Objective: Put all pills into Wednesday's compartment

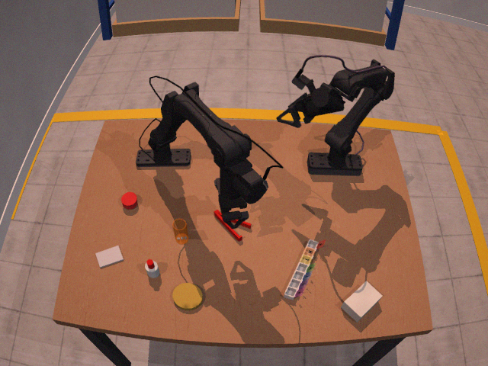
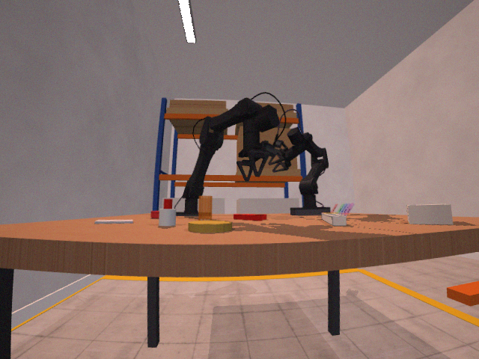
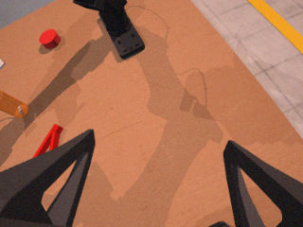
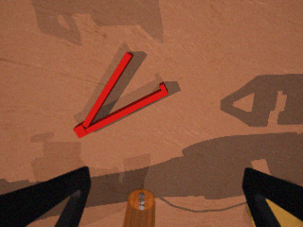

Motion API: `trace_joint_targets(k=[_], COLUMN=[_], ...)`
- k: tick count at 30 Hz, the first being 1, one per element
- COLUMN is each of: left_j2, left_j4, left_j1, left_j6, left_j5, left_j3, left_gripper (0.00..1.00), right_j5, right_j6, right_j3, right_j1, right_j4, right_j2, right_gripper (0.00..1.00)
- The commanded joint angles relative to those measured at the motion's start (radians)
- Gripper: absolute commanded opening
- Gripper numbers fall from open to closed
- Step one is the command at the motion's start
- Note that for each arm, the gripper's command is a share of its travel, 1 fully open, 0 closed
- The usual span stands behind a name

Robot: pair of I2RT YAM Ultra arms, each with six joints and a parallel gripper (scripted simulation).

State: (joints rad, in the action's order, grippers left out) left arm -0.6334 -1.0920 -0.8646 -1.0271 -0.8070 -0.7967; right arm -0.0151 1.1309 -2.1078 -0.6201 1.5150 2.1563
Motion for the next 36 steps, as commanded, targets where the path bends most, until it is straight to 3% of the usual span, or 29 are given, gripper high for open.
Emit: trace_joint_targets(k=[1,21,36], left_j2=[0.004,-0.02,-0.405], left_j4=[-0.01,0.026,0.15], left_j1=[0.0,-0.001,-0.08], left_j6=[0.001,0.044,0.467], left_j5=[-0.01,0.029,0.247], left_j3=[-0.007,-0.021,-0.247], left_gripper=[1.0,1.0,1.0], right_j5=[0.005,0.013,0.064], right_j6=[0.0,-0.035,-0.318], right_j3=[-0.008,0.007,0.118], right_j1=[0.0,0.011,0.193], right_j4=[0.003,-0.034,-0.243], right_j2=[-0.011,-0.021,-0.338], right_gripper=[1.0,1.0,1.0])
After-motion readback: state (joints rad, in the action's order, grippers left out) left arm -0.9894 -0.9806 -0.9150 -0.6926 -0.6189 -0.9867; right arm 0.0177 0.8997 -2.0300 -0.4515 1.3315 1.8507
